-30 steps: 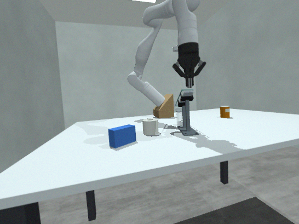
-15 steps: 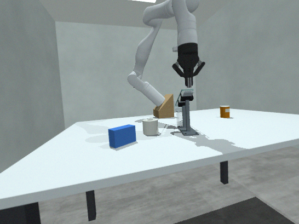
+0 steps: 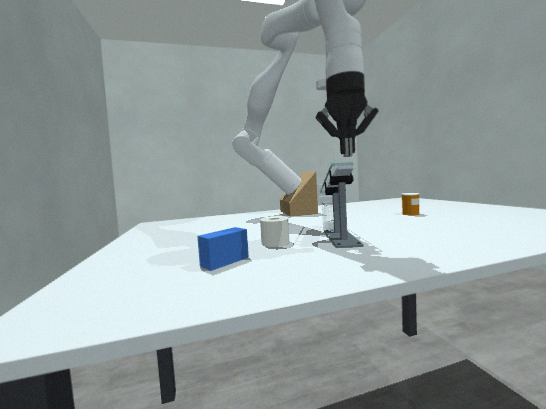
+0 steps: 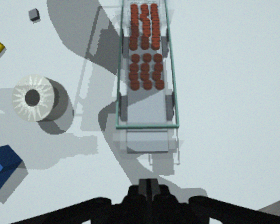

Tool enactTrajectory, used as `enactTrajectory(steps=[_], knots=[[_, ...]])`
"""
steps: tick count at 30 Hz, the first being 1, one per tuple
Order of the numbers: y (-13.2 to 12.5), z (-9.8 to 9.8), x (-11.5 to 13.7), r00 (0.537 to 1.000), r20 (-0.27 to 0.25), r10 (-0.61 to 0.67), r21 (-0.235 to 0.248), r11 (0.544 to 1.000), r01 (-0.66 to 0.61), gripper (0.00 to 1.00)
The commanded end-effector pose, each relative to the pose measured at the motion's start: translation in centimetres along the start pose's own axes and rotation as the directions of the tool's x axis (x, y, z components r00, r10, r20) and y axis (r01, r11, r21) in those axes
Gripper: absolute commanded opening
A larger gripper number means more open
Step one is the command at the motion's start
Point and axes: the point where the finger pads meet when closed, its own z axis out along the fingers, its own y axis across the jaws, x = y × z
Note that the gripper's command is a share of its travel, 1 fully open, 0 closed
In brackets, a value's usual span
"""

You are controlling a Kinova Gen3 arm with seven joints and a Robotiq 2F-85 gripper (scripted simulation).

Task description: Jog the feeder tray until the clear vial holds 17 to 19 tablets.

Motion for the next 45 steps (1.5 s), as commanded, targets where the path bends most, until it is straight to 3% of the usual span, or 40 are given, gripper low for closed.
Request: enactTrajectory(steps=[1, 13, 29, 38, 45], knots=[[0.0, -0.1, 0.0, 1.0, 0.001, 0.0, -0.001, 1.0, 0.0, 0.0], [0.0, 1.1, 2.8, 1.0, 0.001, 0.0, -0.001, 1.0, 0.0, 0.0], [0.0, -0.1, 0.0, 1.0, 0.001, 0.0, -0.001, 1.0, 0.0, 0.0], [0.0, -0.1, 0.0, 1.0, 0.001, 0.0, -0.001, 1.0, 0.0, 0.0], [0.0, 0.5, 1.3, 1.0, 0.001, 0.0, -0.001, 1.0, 0.0, 0.0]])
